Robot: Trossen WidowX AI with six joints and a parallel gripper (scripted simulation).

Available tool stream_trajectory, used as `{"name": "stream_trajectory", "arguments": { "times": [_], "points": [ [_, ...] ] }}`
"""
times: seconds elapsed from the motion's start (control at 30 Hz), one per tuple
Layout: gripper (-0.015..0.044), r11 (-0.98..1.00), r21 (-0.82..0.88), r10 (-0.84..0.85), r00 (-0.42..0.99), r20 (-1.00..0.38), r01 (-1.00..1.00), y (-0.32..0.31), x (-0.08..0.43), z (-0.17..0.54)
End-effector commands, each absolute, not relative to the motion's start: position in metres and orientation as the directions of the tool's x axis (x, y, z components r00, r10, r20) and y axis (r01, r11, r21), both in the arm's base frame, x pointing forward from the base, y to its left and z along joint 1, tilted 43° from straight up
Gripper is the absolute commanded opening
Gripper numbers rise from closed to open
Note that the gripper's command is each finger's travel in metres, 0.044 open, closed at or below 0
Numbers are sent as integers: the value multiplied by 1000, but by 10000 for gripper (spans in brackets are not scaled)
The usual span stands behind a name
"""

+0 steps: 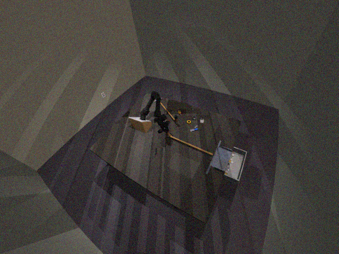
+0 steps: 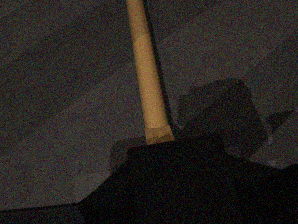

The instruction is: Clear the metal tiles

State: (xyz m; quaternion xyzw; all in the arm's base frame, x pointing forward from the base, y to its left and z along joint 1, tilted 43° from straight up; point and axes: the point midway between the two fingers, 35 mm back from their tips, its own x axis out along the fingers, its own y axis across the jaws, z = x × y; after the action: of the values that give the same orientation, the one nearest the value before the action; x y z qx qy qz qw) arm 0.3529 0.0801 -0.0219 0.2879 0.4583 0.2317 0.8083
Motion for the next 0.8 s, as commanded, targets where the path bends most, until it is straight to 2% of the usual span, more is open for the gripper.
{"name": "stream_trajectory", "arguments": {
  "times": [0.0, 0.77],
  "points": [
    [0, 728, 675, 636, 489, -597, -121, 77, 351, -17],
    [0, 728, 676, 636, 483, -602, -115, 76, 328, -19]
  ]
}}
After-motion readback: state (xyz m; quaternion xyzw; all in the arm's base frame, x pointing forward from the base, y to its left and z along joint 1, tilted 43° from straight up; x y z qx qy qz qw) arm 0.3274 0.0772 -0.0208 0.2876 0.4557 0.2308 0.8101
